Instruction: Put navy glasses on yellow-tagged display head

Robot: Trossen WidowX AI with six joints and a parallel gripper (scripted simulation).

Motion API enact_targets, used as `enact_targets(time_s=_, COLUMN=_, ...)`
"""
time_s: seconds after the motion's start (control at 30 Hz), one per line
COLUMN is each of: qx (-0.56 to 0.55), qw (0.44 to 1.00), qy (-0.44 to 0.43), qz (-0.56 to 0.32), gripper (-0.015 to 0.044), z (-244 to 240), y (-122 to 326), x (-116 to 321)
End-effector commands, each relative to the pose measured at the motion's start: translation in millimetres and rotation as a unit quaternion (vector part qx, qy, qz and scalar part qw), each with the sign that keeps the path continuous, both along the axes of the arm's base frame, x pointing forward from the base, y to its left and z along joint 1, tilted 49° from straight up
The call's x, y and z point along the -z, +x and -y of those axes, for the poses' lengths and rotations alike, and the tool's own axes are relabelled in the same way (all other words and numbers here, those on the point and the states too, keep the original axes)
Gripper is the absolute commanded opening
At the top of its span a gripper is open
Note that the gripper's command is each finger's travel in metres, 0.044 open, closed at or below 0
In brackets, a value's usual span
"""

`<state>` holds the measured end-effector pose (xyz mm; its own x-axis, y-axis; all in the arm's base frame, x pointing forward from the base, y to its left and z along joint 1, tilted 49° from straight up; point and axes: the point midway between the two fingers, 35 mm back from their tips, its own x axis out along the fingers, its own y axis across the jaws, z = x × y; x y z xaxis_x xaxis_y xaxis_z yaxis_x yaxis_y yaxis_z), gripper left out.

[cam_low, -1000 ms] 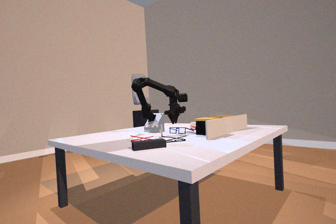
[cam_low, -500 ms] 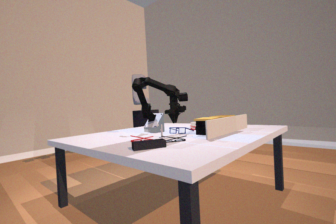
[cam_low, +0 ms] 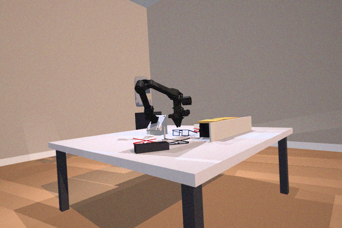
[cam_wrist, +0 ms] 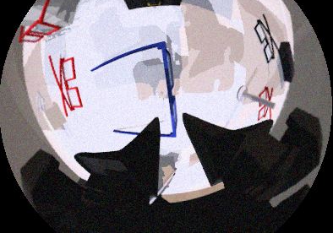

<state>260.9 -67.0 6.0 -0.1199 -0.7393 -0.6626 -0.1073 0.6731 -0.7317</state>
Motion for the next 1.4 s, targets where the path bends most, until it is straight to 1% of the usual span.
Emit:
enact_targets(time_s=0.0, qx=-0.002, qw=1.000, qy=-0.002, qz=-0.003, gripper=0.0140, z=6, y=-1, x=4)
enact_targets(time_s=0.8, qx=-0.001, qw=1.000, qy=-0.005, qz=-0.003, gripper=0.0140, z=34, y=-8, x=27)
enact_targets(time_s=1.37, qx=0.001, qw=1.000, qy=-0.002, qz=0.000, gripper=0.0027, z=31, y=-6, x=26)
